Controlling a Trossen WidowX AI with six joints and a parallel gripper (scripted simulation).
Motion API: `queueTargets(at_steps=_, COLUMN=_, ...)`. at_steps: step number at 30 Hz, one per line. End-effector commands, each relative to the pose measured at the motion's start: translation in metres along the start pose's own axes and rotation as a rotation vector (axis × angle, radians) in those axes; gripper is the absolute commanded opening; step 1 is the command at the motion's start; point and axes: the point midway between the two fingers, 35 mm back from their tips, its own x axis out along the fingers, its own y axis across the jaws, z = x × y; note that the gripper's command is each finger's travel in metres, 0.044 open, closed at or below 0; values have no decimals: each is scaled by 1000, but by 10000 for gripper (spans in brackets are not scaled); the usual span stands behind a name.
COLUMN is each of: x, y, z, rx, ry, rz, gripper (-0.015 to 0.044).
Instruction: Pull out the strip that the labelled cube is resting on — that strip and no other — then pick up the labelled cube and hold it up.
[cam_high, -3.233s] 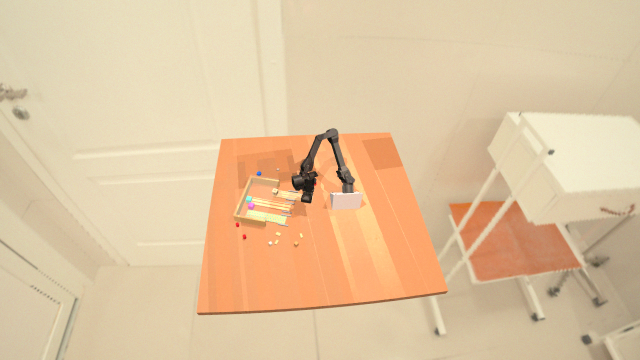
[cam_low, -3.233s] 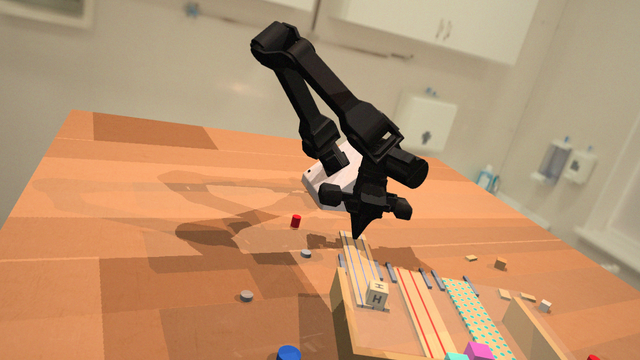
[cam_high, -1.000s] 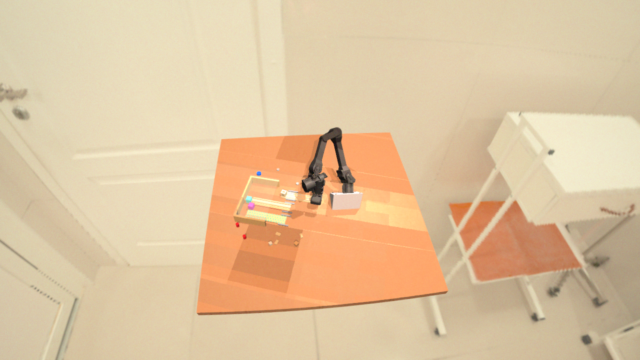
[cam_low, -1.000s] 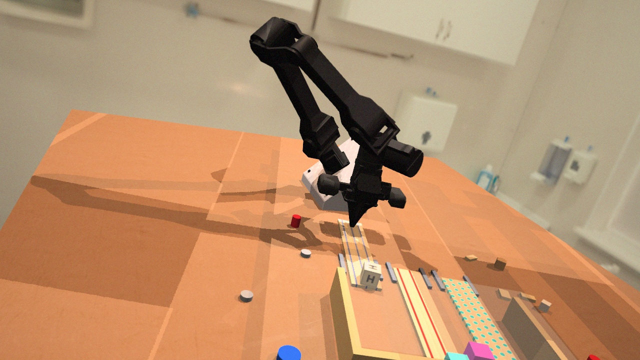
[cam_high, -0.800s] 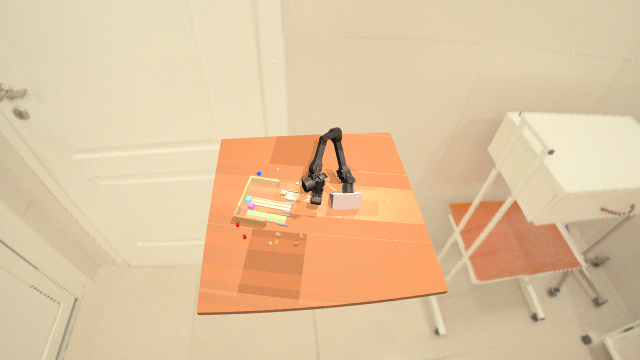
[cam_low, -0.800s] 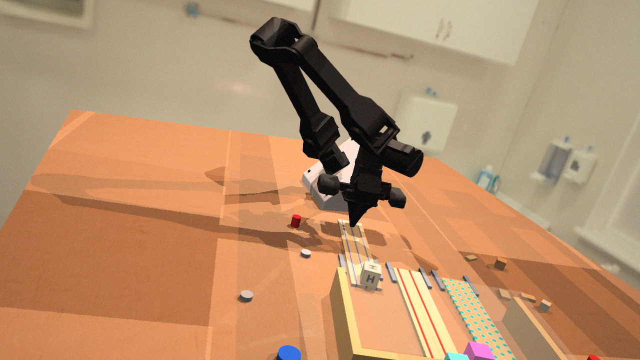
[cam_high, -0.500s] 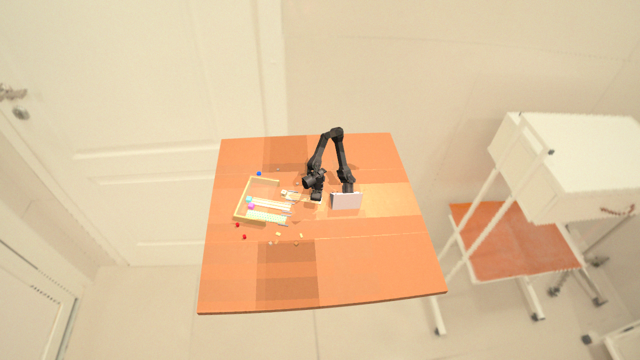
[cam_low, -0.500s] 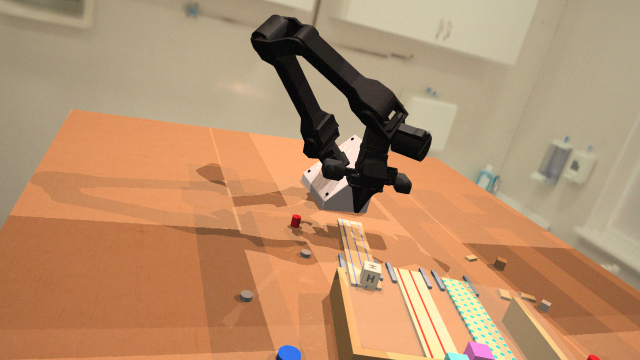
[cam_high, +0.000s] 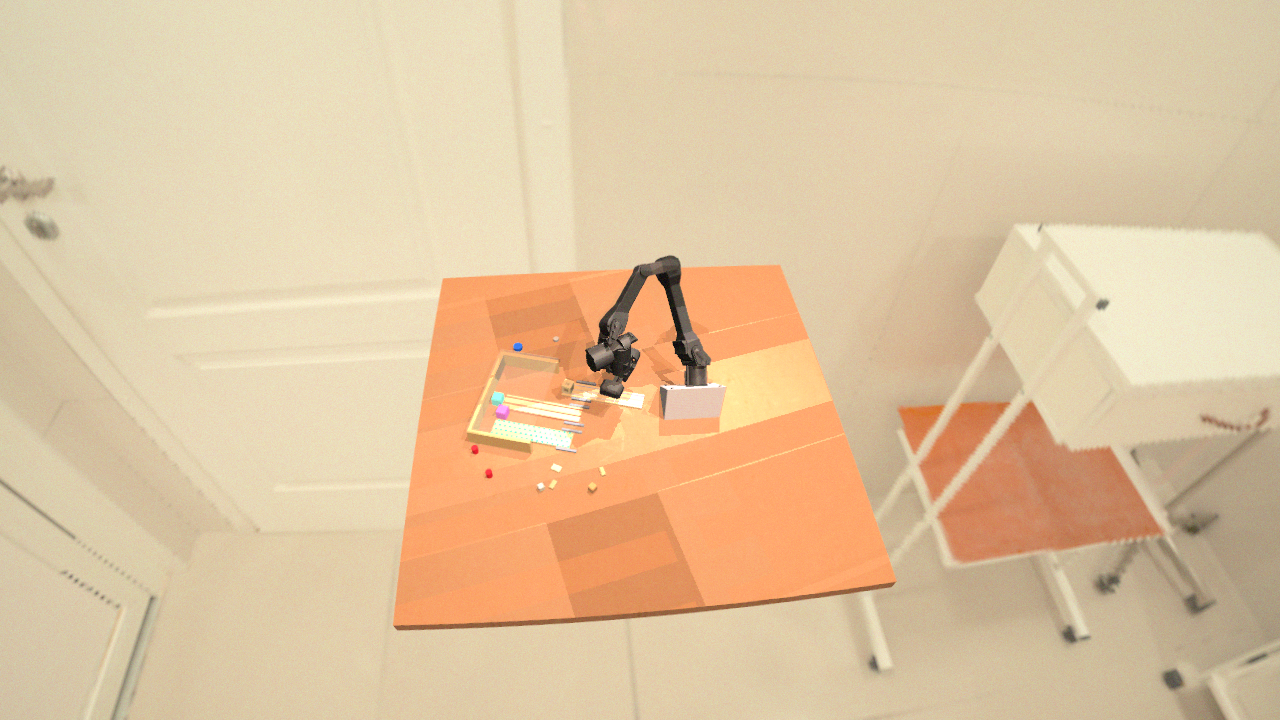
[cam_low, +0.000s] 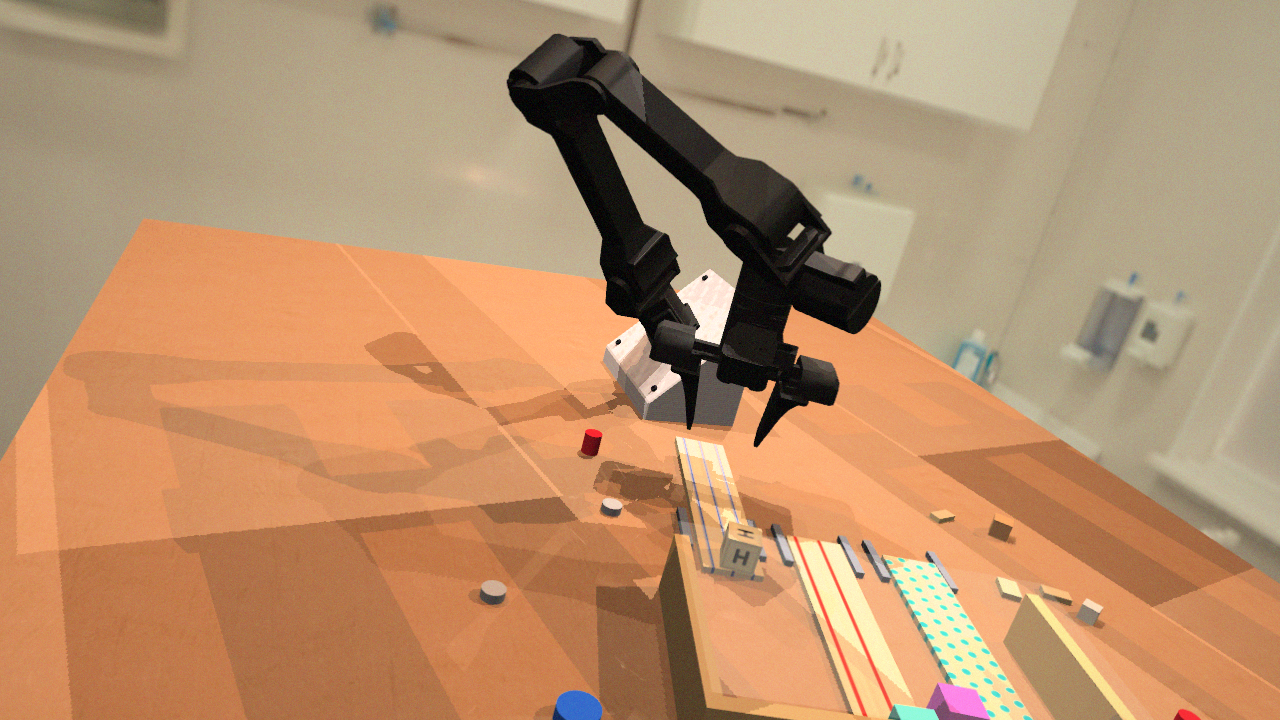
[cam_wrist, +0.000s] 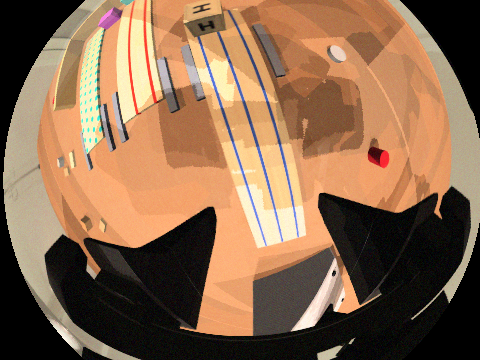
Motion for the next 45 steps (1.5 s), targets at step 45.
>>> queueTargets(at_steps=45, x=-19, y=25, z=163, rx=6, ry=-8, rz=-3, gripper=440)
